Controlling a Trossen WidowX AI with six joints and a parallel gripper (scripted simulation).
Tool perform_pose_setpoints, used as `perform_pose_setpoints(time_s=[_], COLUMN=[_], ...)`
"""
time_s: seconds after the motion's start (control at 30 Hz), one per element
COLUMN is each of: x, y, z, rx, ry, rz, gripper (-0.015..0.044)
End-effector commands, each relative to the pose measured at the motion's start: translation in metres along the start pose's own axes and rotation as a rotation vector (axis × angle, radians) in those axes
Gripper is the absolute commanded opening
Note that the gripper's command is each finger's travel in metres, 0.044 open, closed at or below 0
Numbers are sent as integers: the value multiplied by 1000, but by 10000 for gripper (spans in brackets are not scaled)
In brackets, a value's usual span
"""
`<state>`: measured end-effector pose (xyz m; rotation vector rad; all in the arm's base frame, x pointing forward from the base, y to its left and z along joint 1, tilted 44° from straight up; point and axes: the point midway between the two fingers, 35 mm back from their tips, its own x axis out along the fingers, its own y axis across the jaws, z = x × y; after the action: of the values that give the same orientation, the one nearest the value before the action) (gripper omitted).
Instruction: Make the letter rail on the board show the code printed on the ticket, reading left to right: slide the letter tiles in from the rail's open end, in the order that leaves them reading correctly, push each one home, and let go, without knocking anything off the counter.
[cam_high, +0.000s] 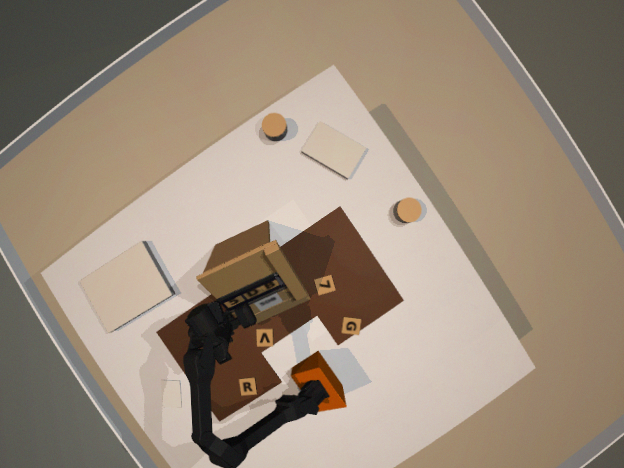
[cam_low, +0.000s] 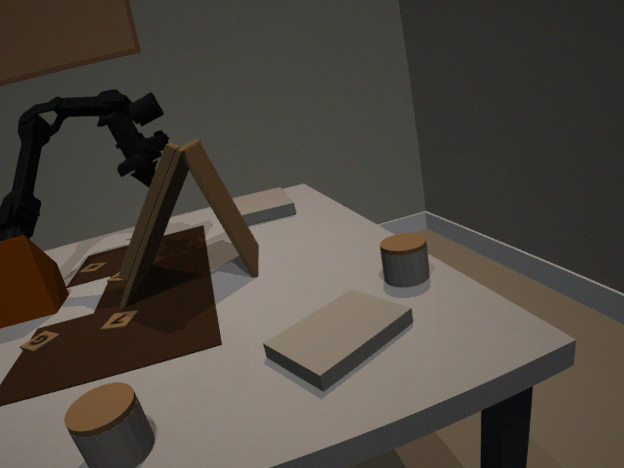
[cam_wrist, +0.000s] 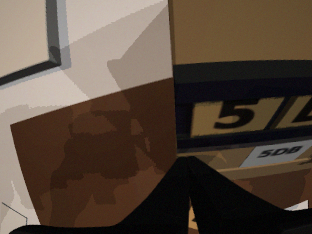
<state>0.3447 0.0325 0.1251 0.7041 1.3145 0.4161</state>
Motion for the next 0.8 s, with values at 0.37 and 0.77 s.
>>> perform_pose_setpoints(time_s=[0.37,0.77], x=[7,11], y=[-1,-1], z=[5,9], rx=[0,-1], ry=[8,8], rz=[4,4], gripper=[0,0])
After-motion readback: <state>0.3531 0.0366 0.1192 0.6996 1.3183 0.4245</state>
